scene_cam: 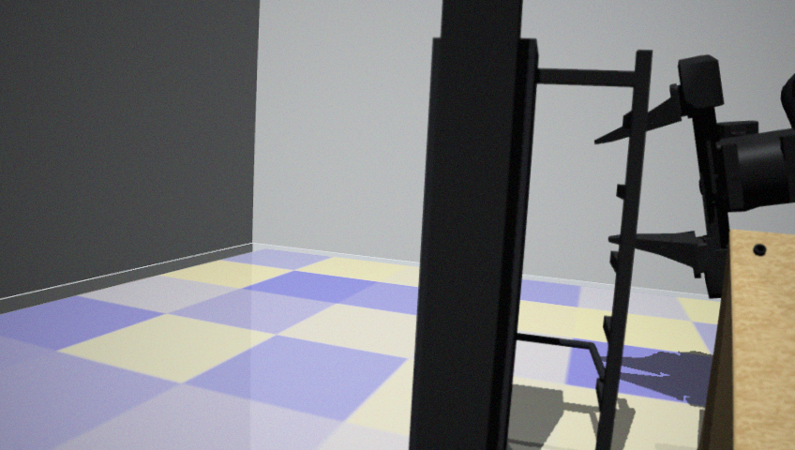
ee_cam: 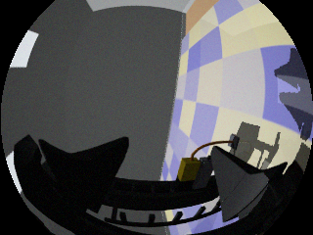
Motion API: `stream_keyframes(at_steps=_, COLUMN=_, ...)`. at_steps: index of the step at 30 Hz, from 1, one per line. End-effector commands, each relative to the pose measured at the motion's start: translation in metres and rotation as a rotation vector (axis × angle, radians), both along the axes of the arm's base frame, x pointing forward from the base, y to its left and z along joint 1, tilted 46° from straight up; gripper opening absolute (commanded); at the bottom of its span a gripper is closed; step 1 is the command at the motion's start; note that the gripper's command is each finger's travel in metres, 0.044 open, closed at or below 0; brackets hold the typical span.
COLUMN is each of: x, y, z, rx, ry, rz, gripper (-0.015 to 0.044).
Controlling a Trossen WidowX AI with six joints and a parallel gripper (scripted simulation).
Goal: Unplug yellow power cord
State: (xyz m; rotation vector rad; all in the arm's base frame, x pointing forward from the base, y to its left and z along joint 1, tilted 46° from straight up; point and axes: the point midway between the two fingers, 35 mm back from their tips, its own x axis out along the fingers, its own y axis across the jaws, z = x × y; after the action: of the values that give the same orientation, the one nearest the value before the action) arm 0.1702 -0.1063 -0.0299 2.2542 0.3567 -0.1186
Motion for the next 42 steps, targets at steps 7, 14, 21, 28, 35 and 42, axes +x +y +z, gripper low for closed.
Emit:
stream_keyframes(at_steps=7, x=0.035, y=0.000, z=-0.023, rx=0.058, ry=0.238, rz=0.295, gripper=0.0216)
stream_keyframes(at_steps=14, x=0.080, y=0.024, z=-0.021, rx=0.035, ry=0.564, rz=0.680, gripper=0.0160)
stream_keyframes(at_steps=21, x=0.104, y=0.054, z=0.000, rx=-0.049, ry=0.791, rz=0.939, gripper=0.0160)
stream_keyframes(at_steps=28, x=0.110, y=0.067, z=0.012, rx=-0.093, ry=0.869, rz=1.027, gripper=0.0160)
stream_keyframes(at_steps=35, x=0.110, y=0.067, z=0.012, rx=-0.093, ry=0.869, rz=1.027, gripper=0.0160)
stream_keyframes(at_steps=42, x=0.109, y=0.069, z=0.014, rx=-0.093, ry=0.869, rz=1.027, gripper=0.0160)
